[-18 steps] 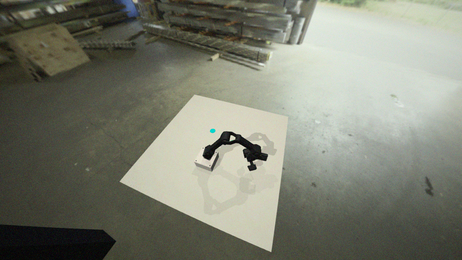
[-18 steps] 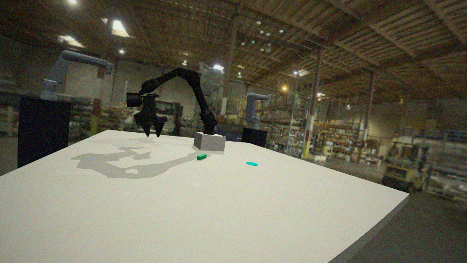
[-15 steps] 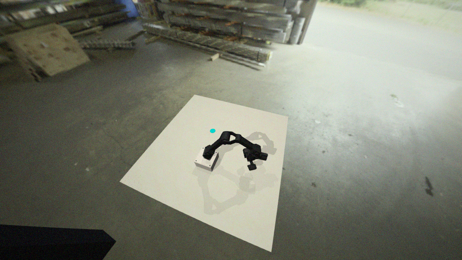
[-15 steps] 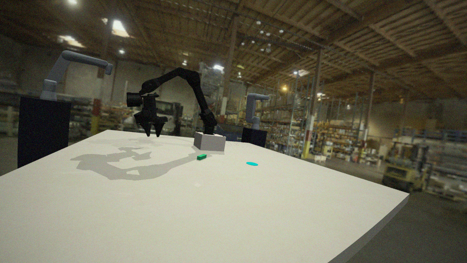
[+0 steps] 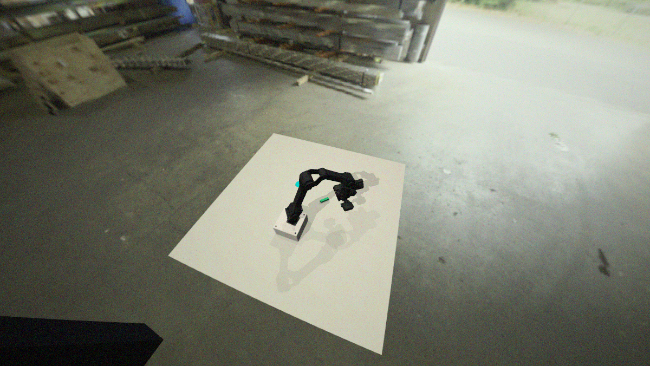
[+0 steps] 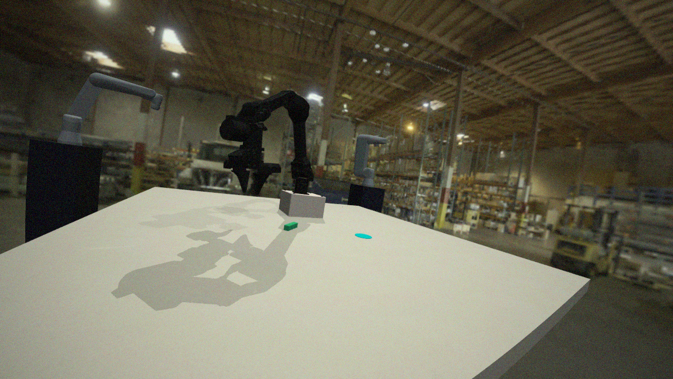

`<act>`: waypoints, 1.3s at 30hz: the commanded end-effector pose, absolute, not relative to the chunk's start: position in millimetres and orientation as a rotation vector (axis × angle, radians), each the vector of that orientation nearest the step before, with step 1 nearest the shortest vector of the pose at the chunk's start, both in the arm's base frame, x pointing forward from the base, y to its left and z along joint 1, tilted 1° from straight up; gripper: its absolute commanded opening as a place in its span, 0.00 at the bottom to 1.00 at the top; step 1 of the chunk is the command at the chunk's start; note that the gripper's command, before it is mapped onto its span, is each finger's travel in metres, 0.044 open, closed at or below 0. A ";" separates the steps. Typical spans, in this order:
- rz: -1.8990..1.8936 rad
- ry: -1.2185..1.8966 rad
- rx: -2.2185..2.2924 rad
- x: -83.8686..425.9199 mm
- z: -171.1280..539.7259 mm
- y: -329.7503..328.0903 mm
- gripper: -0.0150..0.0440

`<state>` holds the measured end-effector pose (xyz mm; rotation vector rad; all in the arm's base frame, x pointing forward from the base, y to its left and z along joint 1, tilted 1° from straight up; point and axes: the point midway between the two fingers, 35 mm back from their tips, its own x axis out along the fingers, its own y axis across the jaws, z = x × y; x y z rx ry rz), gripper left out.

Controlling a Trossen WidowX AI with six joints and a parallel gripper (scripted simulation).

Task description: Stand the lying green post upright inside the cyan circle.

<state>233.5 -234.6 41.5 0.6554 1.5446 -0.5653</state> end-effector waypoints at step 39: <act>-0.548 1.491 0.539 286.8 -49.5 -108.3 0.29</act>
